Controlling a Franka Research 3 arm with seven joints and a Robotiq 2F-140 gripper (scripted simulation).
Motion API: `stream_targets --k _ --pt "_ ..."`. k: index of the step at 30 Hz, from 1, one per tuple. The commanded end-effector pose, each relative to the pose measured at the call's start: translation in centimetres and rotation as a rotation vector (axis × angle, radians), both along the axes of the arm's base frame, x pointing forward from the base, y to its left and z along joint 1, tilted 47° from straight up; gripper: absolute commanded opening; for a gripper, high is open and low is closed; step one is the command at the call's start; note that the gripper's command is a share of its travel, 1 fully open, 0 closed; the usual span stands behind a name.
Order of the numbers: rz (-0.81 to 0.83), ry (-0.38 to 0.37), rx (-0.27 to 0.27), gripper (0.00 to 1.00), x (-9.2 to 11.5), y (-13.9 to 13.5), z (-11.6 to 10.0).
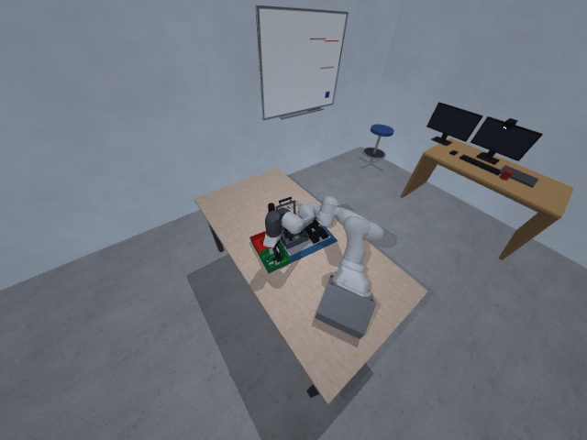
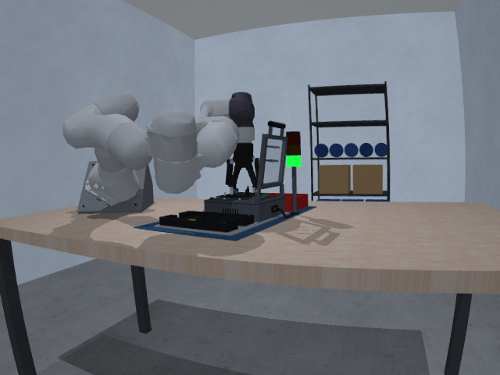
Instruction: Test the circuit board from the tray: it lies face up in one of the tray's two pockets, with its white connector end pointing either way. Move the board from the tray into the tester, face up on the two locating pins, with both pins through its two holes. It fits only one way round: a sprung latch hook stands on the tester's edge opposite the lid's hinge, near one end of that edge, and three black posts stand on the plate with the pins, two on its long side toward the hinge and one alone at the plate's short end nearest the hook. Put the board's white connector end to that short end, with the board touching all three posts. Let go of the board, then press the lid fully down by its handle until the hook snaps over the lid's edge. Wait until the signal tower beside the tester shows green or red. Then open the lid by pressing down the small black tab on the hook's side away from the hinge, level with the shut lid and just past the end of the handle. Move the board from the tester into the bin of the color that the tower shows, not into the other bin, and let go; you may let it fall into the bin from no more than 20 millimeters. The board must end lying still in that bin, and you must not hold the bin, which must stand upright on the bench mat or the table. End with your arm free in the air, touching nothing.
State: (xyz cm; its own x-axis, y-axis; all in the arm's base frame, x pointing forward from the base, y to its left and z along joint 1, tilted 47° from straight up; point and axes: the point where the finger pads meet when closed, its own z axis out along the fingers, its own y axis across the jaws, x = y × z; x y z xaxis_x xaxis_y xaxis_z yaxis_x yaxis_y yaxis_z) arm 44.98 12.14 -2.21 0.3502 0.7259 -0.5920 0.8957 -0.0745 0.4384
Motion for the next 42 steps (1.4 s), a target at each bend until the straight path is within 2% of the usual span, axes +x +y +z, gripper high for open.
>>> stream_targets --k 1,18,27,29,36,42 --pt "0.005 0.002 0.001 0.58 0.0 0.0 -0.1" --pt "0.005 0.002 0.001 0.58 -0.3 0.7 0.5" --pt "0.005 0.002 0.001 0.58 -1.6 4.1 3.9" --pt "0.005 0.002 0.001 0.58 -1.6 4.1 3.9" --pt "0.005 0.002 0.001 0.58 -3.0 7.5 7.3" --pt "0.005 0.002 0.001 0.58 -3.7 9.2 9.1"
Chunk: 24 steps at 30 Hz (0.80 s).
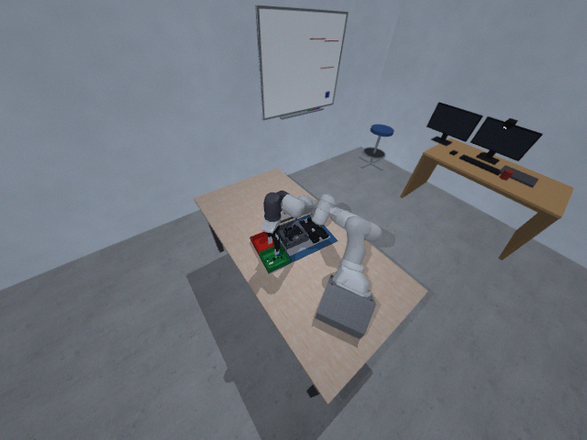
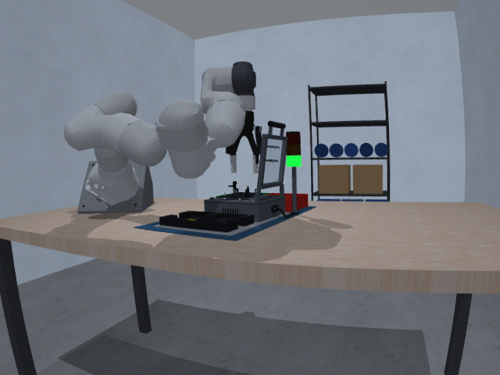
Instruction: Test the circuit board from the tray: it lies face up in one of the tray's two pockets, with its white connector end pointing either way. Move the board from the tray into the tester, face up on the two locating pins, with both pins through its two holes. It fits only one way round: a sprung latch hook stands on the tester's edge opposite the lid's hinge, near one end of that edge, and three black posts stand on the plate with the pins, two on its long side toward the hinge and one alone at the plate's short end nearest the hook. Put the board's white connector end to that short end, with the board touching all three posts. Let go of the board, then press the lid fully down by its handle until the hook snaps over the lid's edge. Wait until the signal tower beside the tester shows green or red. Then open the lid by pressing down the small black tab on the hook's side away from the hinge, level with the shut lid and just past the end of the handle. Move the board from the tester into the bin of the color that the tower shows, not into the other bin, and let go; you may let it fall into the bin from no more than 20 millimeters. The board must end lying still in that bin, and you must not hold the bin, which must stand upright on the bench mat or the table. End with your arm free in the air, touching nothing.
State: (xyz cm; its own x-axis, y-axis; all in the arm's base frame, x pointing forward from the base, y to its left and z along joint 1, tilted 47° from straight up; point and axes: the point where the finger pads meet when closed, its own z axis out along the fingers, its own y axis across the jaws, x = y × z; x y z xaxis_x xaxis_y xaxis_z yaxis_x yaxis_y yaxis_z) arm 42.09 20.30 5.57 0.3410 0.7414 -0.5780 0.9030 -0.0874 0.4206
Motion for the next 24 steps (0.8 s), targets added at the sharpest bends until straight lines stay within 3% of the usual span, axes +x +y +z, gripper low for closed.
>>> stream_targets --k 1,24 --pt "0.007 -0.015 -0.027 0.58 -0.89 1.19 1.41" --pt "0.007 -0.015 -0.027 0.58 -0.98 1.41 1.62"
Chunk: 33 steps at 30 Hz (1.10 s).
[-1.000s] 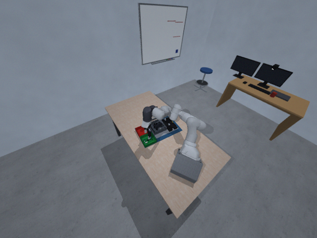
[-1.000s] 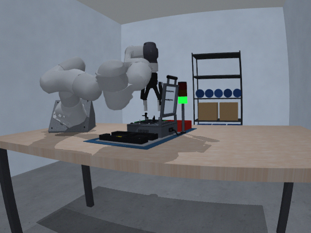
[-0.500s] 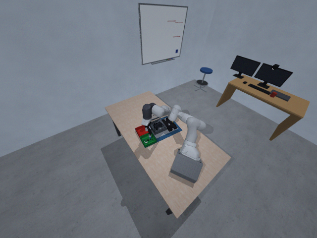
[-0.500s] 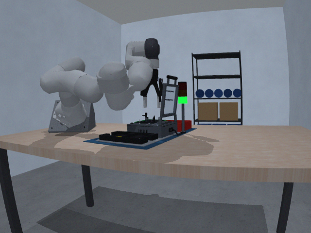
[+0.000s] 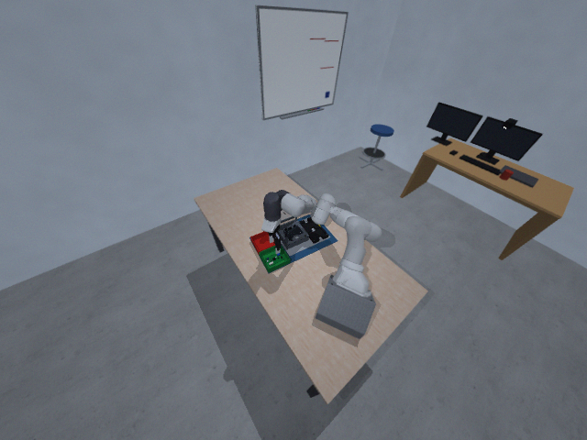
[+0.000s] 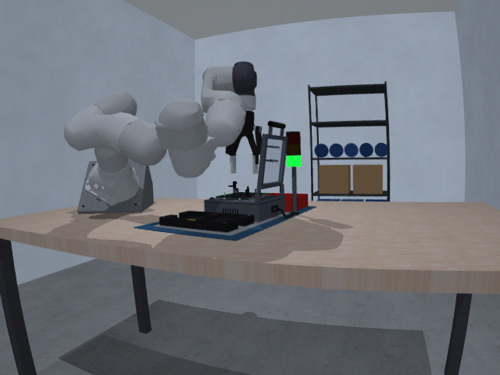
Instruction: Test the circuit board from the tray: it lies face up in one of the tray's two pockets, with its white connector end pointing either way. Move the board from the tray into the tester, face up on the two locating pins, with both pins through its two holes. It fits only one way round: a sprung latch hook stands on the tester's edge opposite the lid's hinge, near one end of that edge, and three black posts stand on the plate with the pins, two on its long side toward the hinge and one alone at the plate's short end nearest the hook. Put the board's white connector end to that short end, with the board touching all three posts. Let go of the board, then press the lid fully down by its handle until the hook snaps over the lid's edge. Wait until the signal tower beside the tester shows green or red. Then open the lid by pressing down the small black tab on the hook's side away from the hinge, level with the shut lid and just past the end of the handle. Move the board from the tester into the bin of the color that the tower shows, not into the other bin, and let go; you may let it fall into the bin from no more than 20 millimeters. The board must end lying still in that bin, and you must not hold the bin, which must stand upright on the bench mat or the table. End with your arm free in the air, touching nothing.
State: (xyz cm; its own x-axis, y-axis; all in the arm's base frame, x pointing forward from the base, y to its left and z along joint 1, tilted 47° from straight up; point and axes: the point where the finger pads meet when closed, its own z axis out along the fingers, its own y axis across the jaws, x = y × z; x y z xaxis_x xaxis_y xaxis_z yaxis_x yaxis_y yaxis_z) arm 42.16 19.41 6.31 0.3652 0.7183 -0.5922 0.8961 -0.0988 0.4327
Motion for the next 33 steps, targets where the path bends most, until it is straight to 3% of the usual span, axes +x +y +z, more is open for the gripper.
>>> stream_targets --k 1,18,19,33 --pt "0.031 -0.004 -0.002 0.58 -1.05 2.31 0.89" --pt "0.031 -0.004 -0.002 0.58 -1.05 2.31 0.89" --pt "0.031 -0.004 -0.002 1.0 -1.05 2.31 0.89" --pt "0.031 -0.004 -0.002 1.0 -1.05 2.31 0.89"
